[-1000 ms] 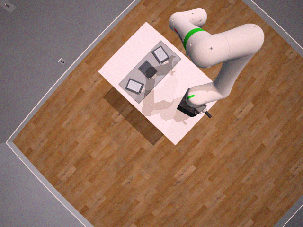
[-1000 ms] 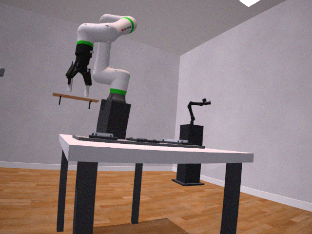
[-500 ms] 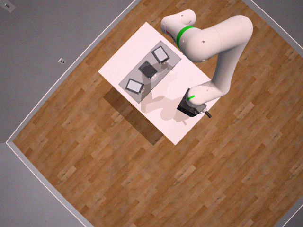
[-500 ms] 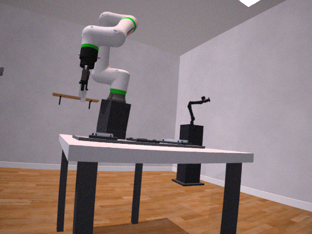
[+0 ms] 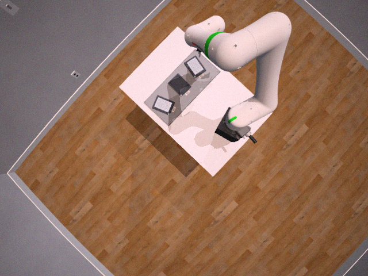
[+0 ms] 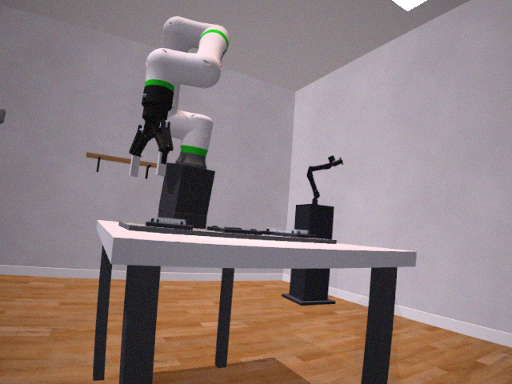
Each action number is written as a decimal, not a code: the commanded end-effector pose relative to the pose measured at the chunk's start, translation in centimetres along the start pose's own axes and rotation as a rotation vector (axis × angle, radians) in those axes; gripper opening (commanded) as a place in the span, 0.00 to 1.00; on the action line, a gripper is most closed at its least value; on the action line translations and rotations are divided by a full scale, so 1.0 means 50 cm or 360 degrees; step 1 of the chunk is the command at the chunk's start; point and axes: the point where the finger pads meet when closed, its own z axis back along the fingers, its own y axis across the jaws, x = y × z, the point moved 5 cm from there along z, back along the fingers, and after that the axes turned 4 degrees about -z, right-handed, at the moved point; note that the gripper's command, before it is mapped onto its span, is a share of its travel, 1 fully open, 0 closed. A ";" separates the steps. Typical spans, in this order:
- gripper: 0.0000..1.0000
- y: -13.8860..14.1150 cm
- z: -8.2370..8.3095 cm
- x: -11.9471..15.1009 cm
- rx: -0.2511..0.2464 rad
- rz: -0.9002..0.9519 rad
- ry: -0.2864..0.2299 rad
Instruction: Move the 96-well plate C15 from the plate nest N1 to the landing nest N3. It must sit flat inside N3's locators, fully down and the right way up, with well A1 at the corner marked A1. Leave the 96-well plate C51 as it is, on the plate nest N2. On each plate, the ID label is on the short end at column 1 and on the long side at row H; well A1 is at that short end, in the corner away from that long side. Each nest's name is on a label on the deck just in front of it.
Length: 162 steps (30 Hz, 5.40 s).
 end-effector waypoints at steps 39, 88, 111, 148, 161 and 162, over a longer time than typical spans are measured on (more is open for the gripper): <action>0.00 -0.186 -0.128 0.079 -0.0036 0.1491 0.0023; 0.66 -0.186 -0.128 0.079 -0.0036 0.1491 0.0023; 0.66 -0.186 -0.128 0.079 -0.0036 0.1491 0.0023; 0.66 -0.188 -0.163 0.078 -0.0036 0.1491 0.0023; 0.66 -0.188 -0.176 0.078 -0.0036 0.1491 0.0023; 0.66 -0.188 -0.177 0.078 -0.0036 0.1491 0.0023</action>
